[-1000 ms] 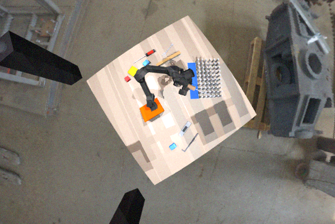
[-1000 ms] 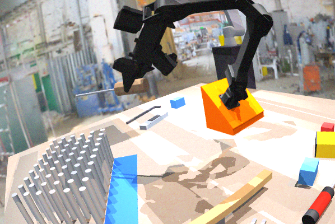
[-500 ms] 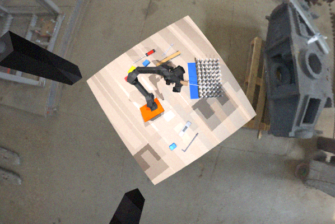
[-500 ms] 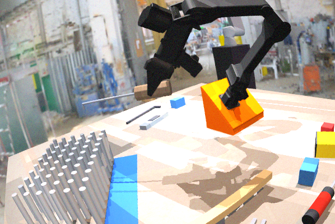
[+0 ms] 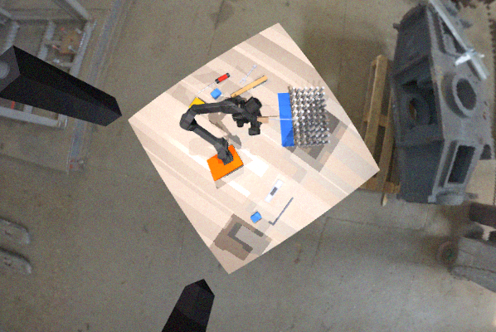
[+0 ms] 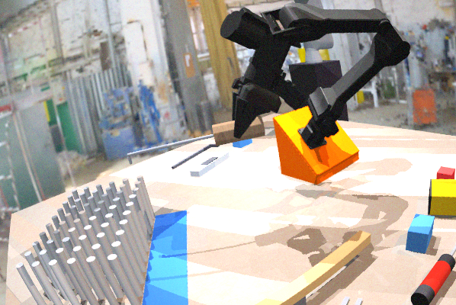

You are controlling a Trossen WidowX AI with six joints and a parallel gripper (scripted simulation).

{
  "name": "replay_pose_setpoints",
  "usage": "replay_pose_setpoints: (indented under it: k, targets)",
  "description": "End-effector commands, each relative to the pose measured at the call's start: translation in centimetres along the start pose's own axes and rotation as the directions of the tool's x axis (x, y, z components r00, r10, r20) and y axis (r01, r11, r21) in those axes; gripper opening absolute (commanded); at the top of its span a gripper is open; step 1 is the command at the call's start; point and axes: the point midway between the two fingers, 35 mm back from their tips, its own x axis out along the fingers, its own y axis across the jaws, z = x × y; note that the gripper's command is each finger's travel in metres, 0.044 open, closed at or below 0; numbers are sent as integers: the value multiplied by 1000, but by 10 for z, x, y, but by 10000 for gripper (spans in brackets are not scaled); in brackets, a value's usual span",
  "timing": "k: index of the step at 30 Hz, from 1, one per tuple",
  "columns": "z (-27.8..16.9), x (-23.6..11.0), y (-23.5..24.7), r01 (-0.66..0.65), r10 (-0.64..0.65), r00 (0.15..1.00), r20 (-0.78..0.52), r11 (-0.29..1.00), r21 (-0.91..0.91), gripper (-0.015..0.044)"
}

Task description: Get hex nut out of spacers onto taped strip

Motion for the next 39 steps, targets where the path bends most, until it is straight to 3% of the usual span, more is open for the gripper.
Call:
replay_pose_setpoints:
  k: [1, 27, 39]
  targets:
    - [5, 0, -1, 12, -12, 1000, -2, 1000, -23, 0]
    - [63, 105, -5, -2, 2, 1000, -1, 1000, -27, 0]
    - [94, 130, -2, 17, -17, 1000, -5, 1000, -16, 0]
